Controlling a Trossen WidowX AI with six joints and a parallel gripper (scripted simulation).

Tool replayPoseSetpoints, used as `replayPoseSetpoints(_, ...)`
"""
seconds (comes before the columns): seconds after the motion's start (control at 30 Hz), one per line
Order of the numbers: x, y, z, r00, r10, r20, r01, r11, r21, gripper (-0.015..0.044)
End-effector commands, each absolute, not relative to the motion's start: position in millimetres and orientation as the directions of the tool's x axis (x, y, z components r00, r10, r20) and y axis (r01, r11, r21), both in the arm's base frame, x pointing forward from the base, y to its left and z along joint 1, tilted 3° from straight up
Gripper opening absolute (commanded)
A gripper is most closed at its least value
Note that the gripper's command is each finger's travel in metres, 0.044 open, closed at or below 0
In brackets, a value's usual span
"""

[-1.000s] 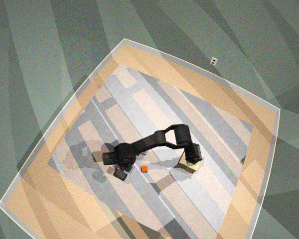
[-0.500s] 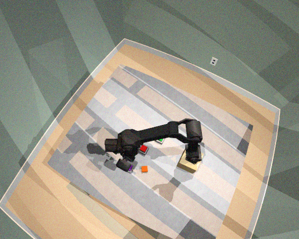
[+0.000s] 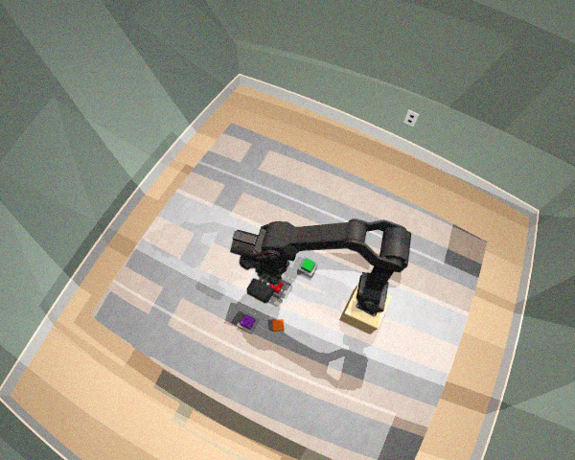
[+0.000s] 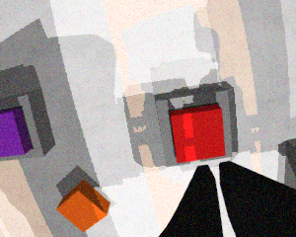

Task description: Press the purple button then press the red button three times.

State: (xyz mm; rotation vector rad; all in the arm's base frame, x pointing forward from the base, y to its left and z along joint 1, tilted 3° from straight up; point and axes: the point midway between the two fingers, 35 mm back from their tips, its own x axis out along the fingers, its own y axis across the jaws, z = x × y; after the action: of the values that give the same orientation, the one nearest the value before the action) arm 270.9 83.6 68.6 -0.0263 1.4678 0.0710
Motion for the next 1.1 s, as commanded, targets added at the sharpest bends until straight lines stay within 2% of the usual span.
replayPoseSetpoints(0.0,266.2,80.9,27.2,0.073,0.028,-0.997,-0.069,0.997,0.023,0.002)
replayPoseSetpoints(1.07,268.4,81.8,-6.7,0.072,0.028,-0.997,-0.069,0.997,0.023,0.002)
